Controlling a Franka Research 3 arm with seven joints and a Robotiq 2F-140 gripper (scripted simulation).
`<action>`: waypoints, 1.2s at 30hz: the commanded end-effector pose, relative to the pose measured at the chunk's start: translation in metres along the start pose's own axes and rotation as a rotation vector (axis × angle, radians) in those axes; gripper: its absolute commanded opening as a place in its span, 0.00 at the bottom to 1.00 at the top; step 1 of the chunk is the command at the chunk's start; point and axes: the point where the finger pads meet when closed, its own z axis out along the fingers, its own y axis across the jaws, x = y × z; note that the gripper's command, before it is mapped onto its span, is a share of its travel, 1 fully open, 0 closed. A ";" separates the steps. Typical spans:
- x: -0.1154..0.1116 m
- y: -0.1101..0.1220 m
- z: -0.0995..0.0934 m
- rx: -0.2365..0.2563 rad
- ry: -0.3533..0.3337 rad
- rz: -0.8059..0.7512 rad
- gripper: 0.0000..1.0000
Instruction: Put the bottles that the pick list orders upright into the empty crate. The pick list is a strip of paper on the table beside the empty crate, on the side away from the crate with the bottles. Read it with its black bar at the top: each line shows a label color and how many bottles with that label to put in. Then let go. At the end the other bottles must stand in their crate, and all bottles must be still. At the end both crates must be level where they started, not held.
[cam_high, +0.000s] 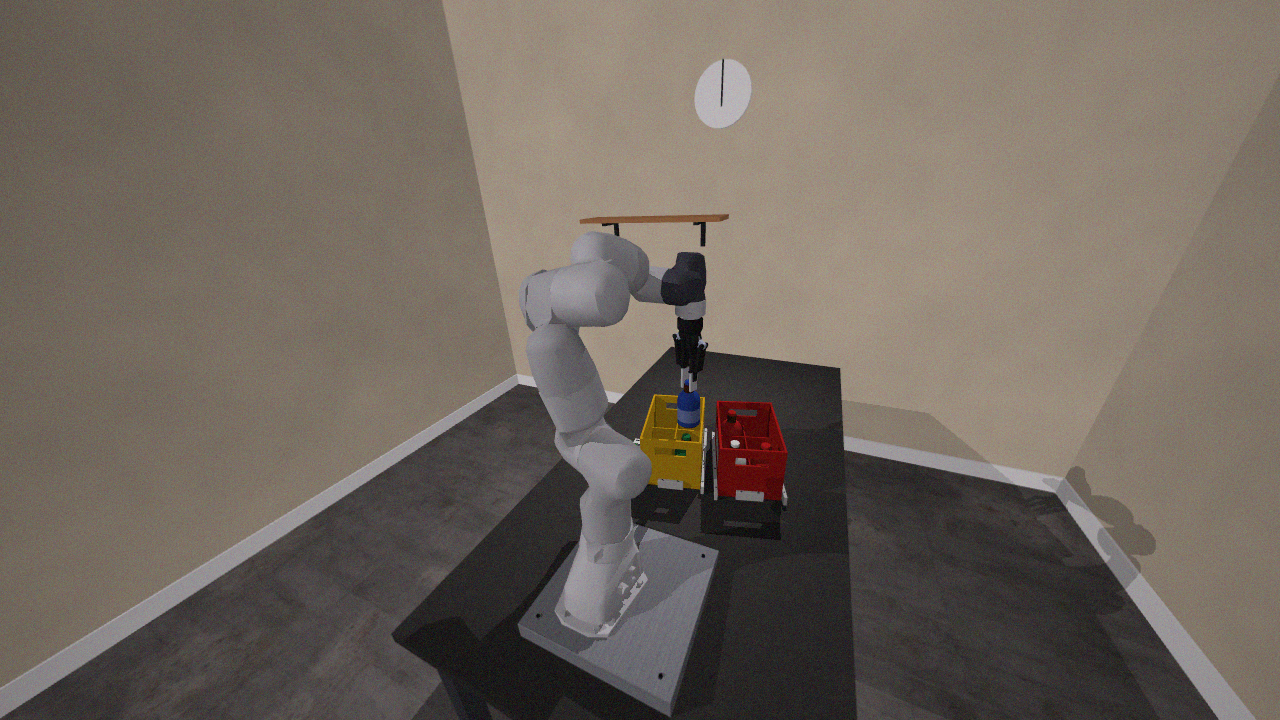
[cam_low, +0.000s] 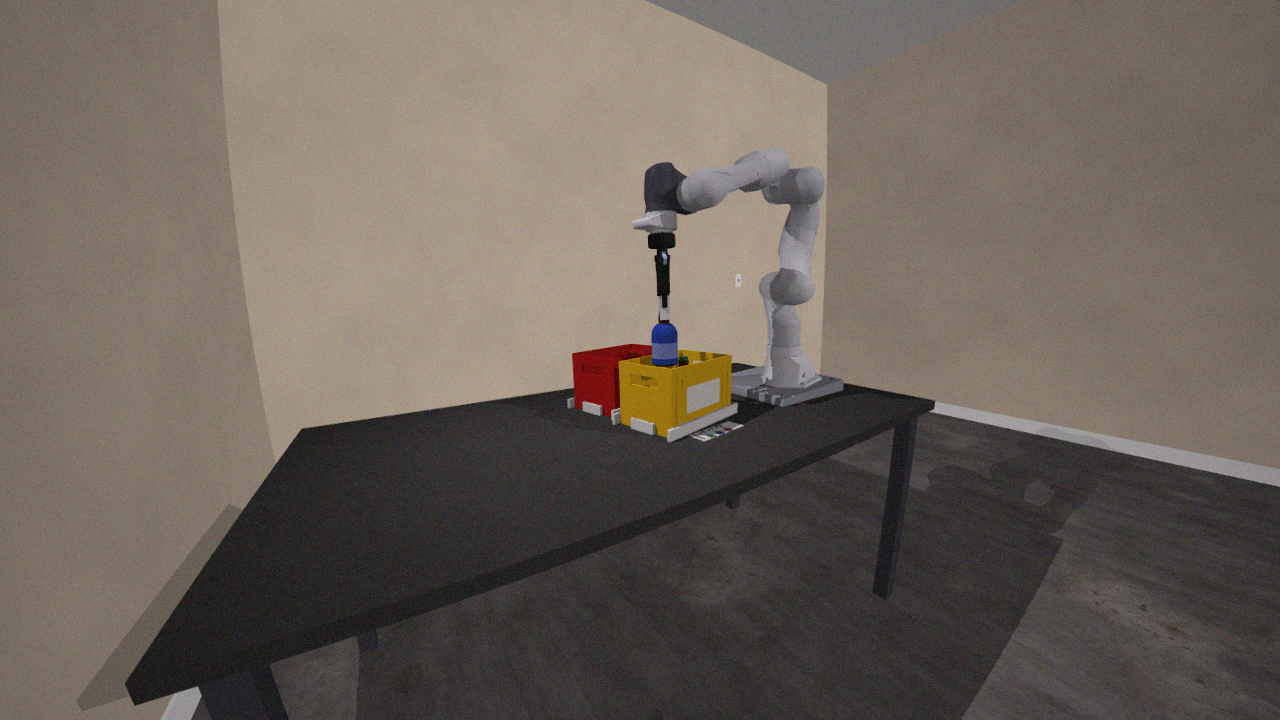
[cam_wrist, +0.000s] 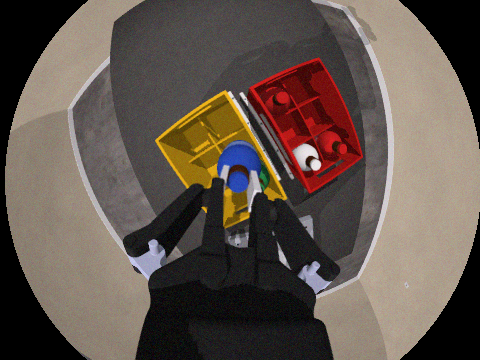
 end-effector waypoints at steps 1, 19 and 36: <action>0.005 -0.002 -0.001 0.004 0.019 0.003 0.00; 0.006 -0.002 0.015 0.004 0.019 0.003 0.00; 0.006 -0.003 0.030 0.004 0.019 0.003 0.00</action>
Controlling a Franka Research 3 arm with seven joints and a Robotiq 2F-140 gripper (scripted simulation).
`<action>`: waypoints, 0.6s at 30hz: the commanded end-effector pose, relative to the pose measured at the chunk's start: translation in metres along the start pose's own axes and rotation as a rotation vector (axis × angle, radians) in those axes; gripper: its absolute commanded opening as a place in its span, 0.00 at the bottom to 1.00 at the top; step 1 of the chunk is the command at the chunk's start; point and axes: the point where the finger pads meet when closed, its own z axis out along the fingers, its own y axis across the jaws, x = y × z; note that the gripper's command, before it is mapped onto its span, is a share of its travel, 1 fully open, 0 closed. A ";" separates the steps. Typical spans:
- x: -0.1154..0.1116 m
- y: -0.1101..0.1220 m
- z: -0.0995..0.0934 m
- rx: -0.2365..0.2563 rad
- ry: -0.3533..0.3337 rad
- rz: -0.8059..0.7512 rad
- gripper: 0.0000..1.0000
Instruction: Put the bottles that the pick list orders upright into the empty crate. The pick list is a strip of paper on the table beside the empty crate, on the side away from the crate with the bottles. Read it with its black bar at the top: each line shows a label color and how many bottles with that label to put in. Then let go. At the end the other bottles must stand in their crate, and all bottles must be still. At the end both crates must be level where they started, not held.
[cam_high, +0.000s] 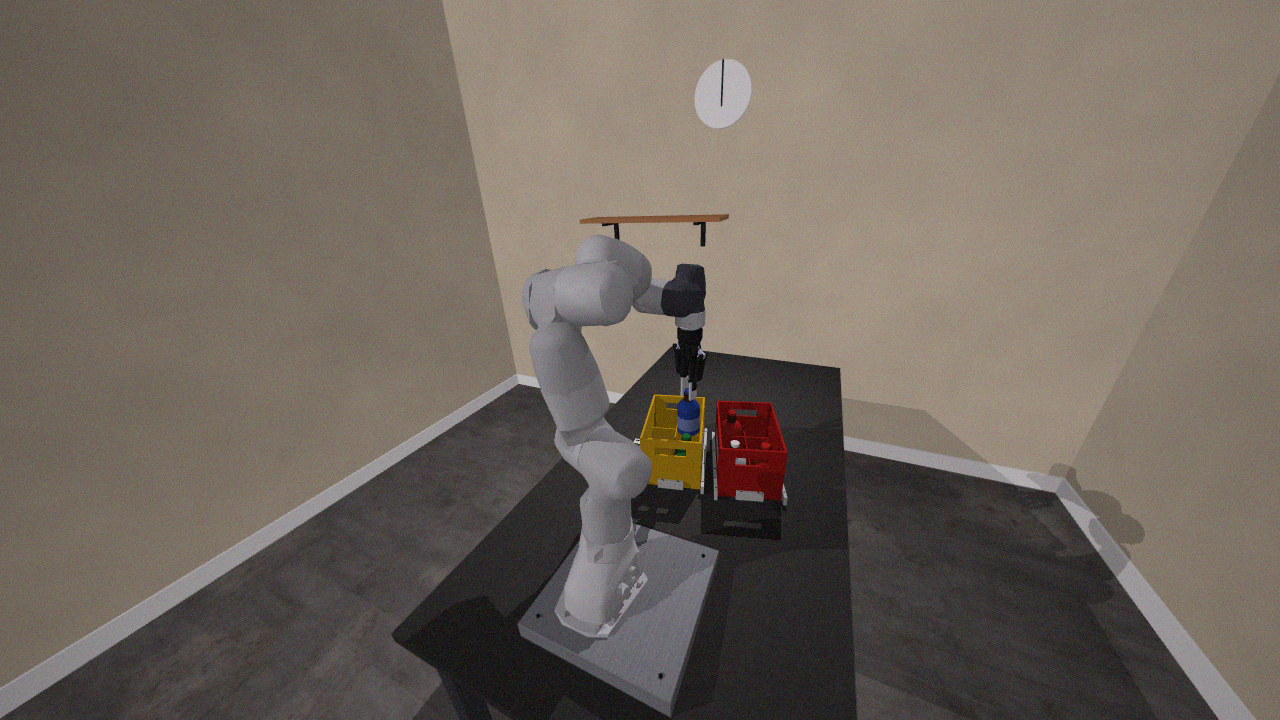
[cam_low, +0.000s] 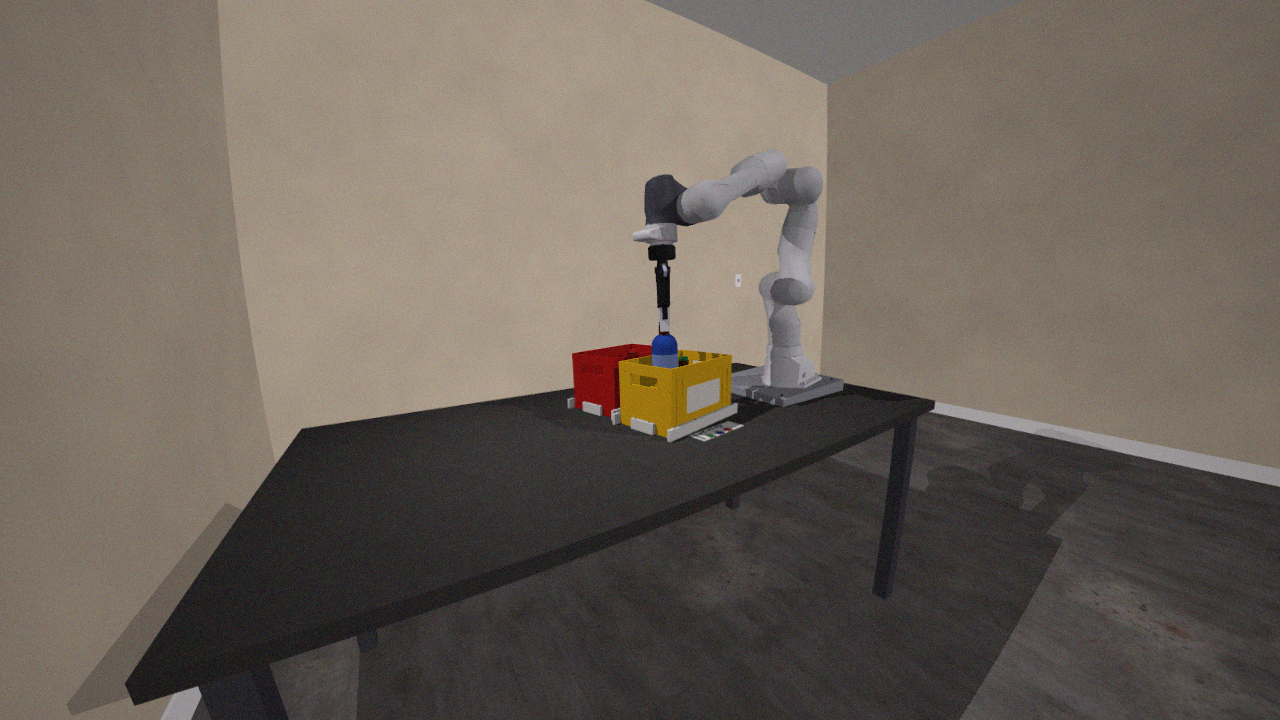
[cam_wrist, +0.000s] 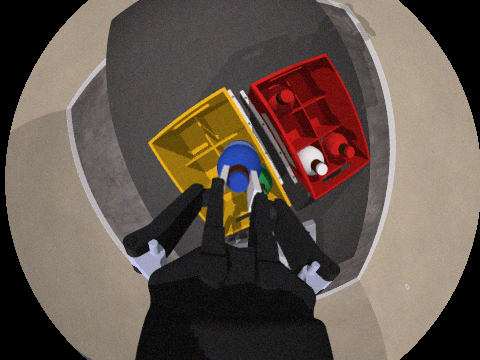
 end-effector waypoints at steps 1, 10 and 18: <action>0.005 -0.002 -0.001 0.004 0.019 0.004 0.00; 0.006 -0.002 0.006 0.004 0.019 0.004 0.00; 0.006 -0.002 0.014 0.004 0.019 0.004 0.00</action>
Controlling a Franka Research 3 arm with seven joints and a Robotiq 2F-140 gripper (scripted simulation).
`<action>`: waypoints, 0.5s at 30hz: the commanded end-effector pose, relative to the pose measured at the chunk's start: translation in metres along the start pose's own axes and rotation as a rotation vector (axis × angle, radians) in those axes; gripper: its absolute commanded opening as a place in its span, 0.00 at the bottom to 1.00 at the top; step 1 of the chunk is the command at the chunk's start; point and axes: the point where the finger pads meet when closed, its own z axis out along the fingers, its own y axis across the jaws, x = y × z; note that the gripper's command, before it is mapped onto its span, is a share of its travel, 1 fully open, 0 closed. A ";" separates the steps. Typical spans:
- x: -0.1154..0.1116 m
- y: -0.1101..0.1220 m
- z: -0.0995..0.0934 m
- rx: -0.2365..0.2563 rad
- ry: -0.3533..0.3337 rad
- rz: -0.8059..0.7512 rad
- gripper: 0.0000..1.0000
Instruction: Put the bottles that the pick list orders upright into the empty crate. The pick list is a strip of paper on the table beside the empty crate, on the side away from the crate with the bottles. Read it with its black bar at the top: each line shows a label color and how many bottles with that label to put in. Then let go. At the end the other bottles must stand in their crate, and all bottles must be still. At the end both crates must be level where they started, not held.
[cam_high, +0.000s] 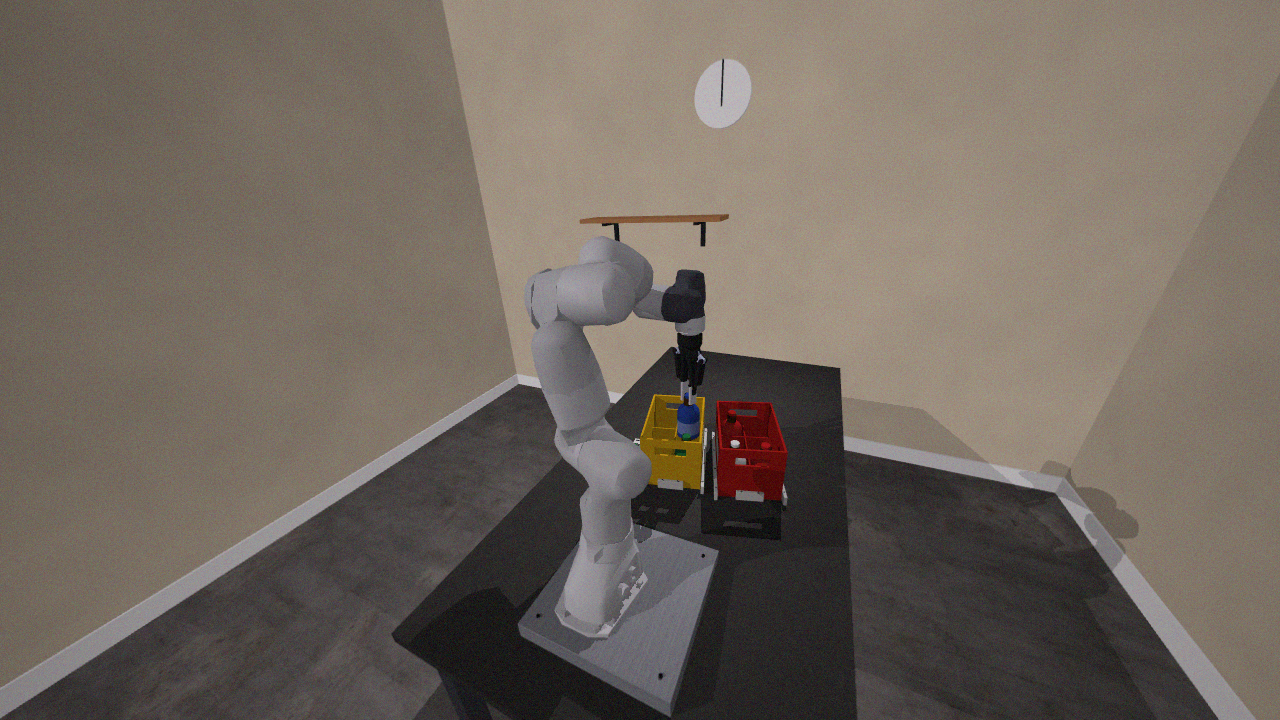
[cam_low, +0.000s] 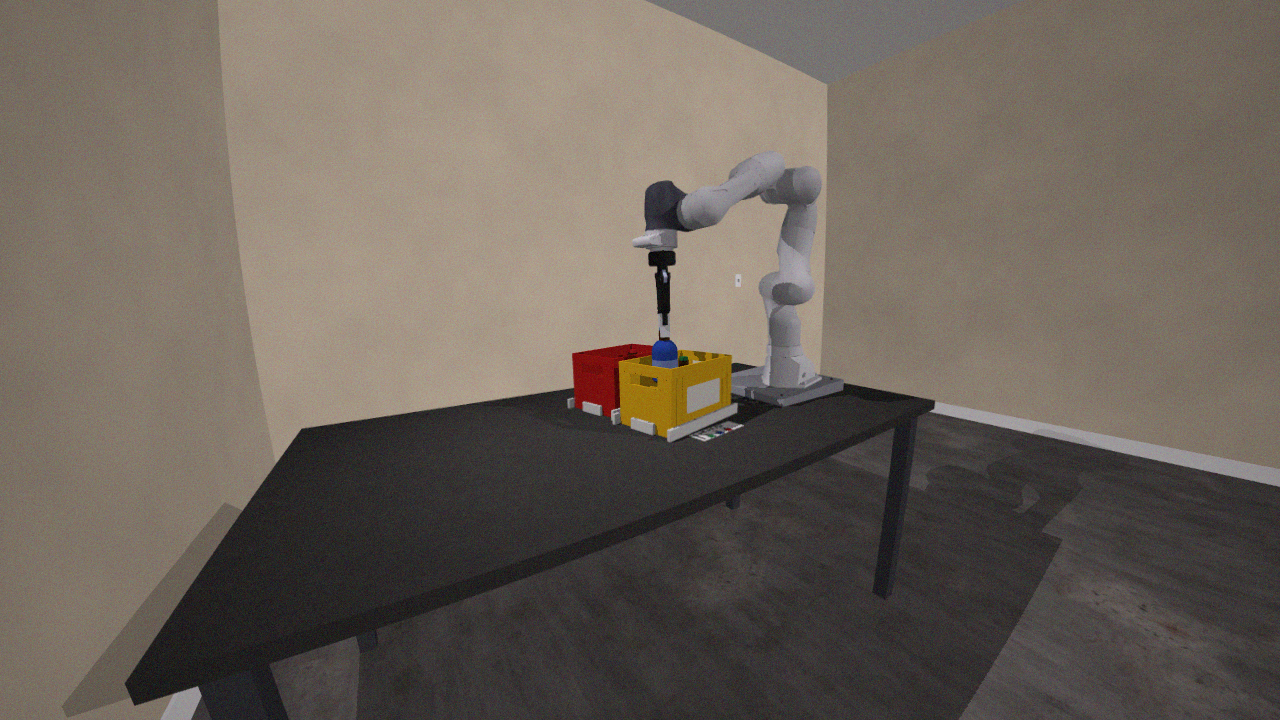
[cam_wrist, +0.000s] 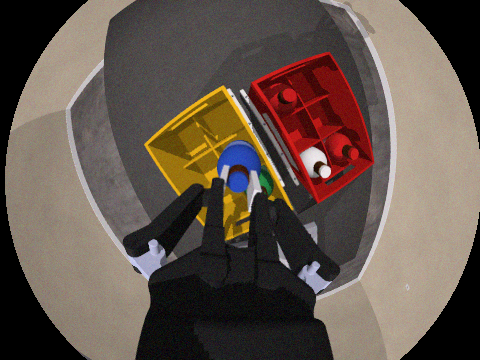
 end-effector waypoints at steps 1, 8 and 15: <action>0.006 -0.002 -0.001 0.004 0.019 0.004 0.00; 0.006 -0.002 0.005 0.004 0.019 0.004 0.00; 0.006 -0.002 0.011 0.004 0.019 0.004 0.00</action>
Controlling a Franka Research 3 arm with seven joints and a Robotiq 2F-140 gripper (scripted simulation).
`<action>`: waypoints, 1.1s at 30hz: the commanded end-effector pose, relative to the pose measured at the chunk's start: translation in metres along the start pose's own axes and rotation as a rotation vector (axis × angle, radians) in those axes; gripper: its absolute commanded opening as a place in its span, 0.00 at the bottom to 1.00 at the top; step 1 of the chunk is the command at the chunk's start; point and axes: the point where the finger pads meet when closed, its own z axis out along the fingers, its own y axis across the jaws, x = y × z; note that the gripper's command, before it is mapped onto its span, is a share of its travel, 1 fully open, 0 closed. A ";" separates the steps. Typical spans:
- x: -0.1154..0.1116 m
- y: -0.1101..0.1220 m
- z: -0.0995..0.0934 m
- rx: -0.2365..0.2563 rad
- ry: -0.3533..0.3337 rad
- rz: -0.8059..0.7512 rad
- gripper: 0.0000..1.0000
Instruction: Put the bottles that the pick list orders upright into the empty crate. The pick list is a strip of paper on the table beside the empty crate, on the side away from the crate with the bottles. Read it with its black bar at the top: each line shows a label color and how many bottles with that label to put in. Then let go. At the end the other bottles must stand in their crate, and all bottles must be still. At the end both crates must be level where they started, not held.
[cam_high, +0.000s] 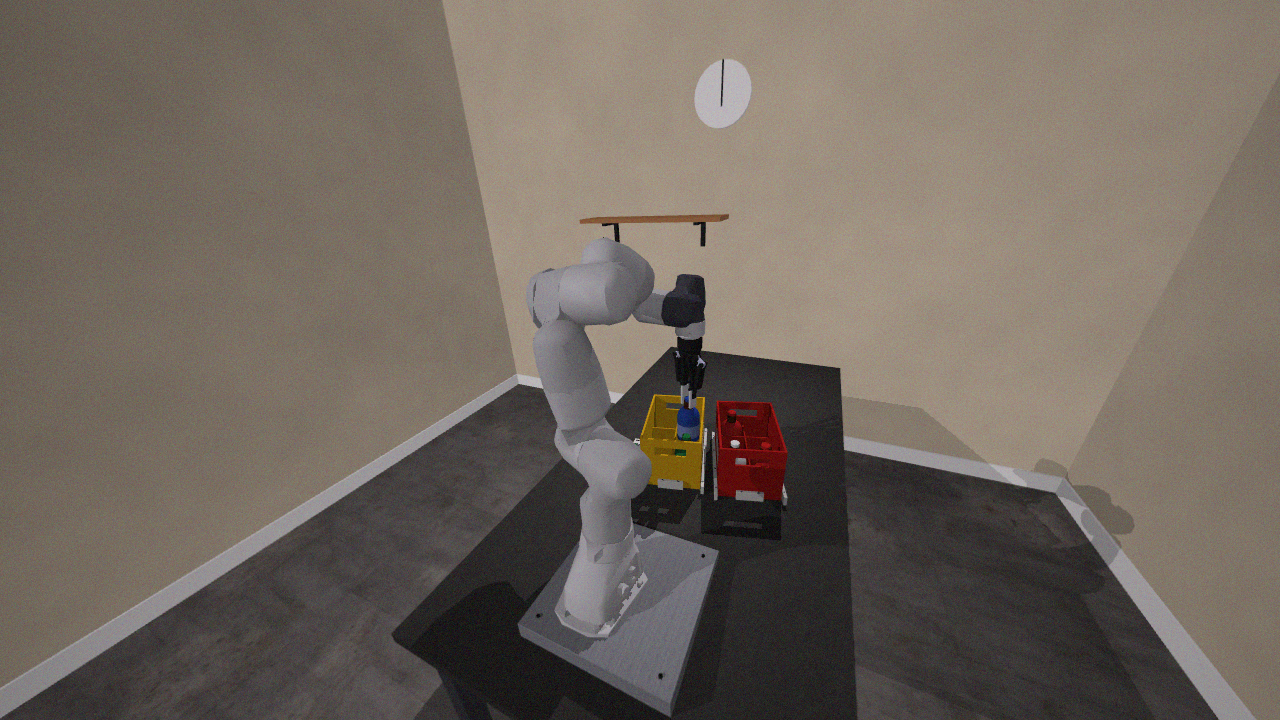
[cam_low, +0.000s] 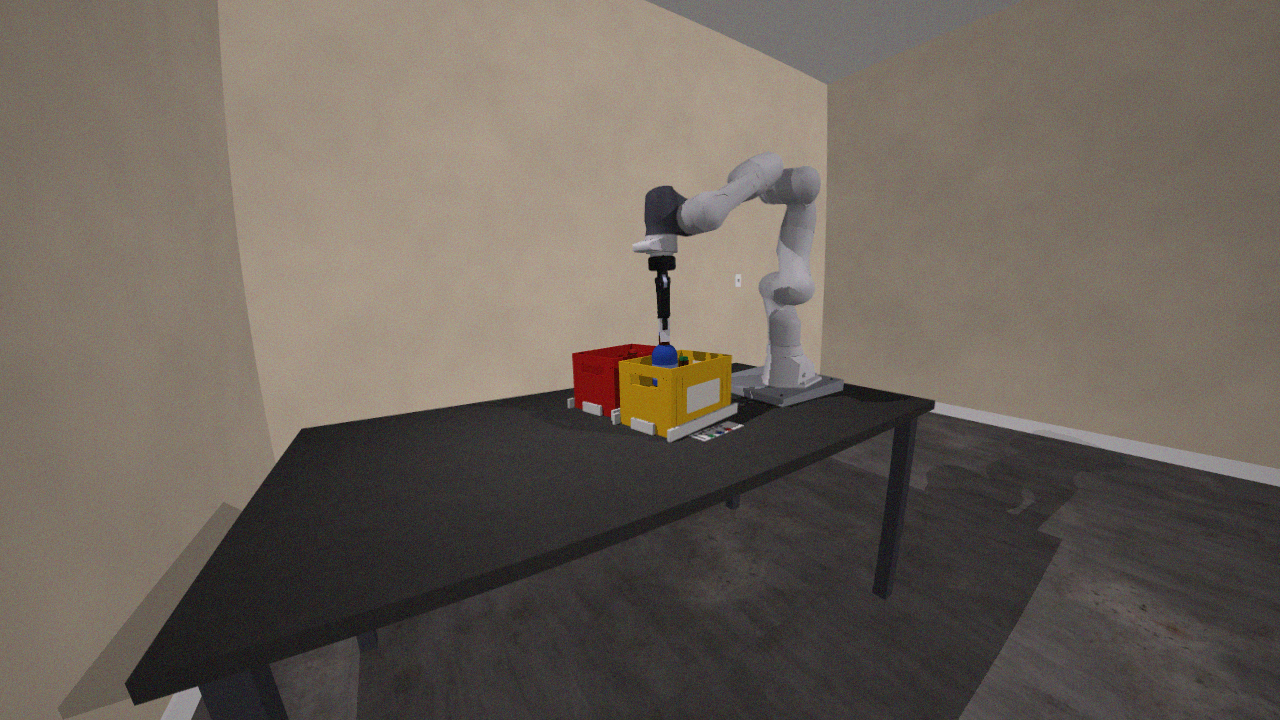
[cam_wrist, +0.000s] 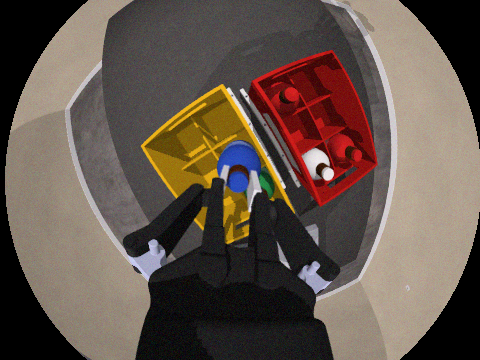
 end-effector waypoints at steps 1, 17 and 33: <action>0.006 -0.002 -0.001 0.003 0.019 0.004 0.00; 0.006 -0.002 0.013 0.003 0.019 0.004 0.00; 0.006 -0.002 0.027 0.003 0.019 0.004 0.00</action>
